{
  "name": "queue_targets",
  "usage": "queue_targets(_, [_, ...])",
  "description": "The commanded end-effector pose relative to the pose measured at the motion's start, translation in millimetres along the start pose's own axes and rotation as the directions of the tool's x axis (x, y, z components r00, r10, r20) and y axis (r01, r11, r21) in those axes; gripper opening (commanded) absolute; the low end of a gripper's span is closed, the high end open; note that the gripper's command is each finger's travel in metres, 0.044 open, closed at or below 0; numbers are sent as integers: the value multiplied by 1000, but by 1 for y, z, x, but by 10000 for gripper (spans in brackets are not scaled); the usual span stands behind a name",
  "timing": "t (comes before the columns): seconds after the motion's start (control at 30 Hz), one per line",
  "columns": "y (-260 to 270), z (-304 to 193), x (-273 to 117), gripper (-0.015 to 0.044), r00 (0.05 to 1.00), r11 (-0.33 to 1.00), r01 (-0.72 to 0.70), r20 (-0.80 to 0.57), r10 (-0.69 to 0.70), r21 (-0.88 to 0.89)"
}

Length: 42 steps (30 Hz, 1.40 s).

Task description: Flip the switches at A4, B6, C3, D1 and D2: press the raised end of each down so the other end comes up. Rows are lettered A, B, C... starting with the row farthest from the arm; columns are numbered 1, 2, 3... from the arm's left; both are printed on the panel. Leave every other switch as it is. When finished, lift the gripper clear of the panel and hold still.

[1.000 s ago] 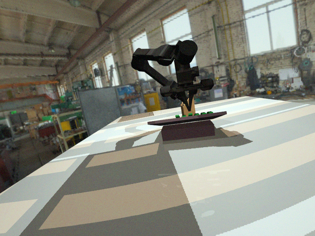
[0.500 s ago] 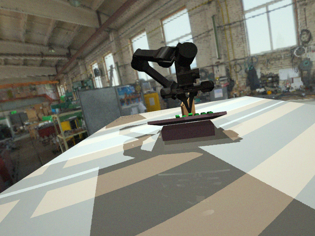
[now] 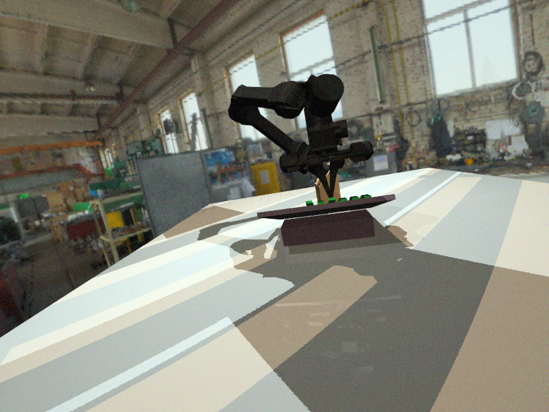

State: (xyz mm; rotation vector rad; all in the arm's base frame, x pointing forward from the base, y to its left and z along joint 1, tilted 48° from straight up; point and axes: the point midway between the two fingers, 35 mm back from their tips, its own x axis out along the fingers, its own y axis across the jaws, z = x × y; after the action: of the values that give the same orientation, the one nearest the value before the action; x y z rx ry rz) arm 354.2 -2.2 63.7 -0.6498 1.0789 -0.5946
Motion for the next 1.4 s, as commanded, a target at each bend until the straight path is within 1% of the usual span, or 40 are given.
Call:
queue_targets(0.0, [1,0,1,0,1000,1000,-5,0,5,-4])
queue_targets(1.13, [1,0,5,0,1000,1000,-4,0,4,-4])
queue_targets(1.2, [1,0,-6,0,1000,1000,-3,3,3,0])
queue_targets(1.3, [2,-2,-49,0,1000,1000,-8,19,8,-4])
queue_targets(1.37, [1,-3,-60,0,1000,1000,-7,24,7,-5])
